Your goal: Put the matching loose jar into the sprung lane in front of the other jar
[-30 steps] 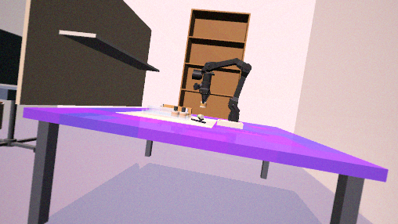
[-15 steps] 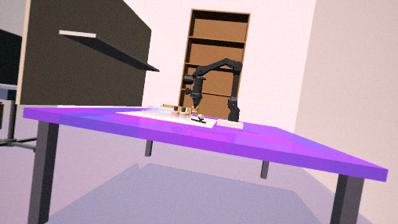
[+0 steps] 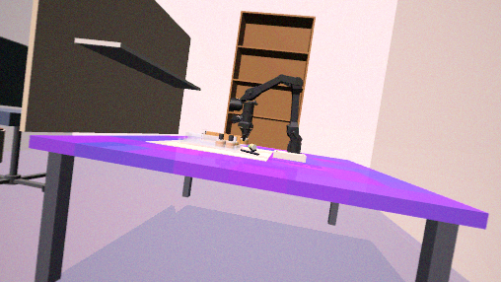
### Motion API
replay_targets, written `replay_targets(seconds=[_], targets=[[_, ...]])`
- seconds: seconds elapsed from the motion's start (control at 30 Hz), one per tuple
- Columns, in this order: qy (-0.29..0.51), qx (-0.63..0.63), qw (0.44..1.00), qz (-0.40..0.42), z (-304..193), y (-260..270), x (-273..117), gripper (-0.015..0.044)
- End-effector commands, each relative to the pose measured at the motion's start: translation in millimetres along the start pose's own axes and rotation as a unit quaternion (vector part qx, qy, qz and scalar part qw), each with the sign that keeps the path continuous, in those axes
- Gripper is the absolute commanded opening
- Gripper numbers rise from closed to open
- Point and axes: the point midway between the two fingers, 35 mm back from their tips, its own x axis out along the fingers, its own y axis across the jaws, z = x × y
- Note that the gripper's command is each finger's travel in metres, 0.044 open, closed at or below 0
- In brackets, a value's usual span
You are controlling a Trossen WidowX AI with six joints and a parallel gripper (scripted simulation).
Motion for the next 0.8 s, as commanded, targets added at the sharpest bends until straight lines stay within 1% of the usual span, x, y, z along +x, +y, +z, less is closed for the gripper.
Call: replay_targets(seconds=[0.0, 0.77], targets=[[-0.003, -0.003, 1.0, 0.002, 1.7, 0.5, 1.4, 0.0], [-0.003, -0.003, 1.0, 0.002, 11.1, 0.6, 1.1, 0.0]])
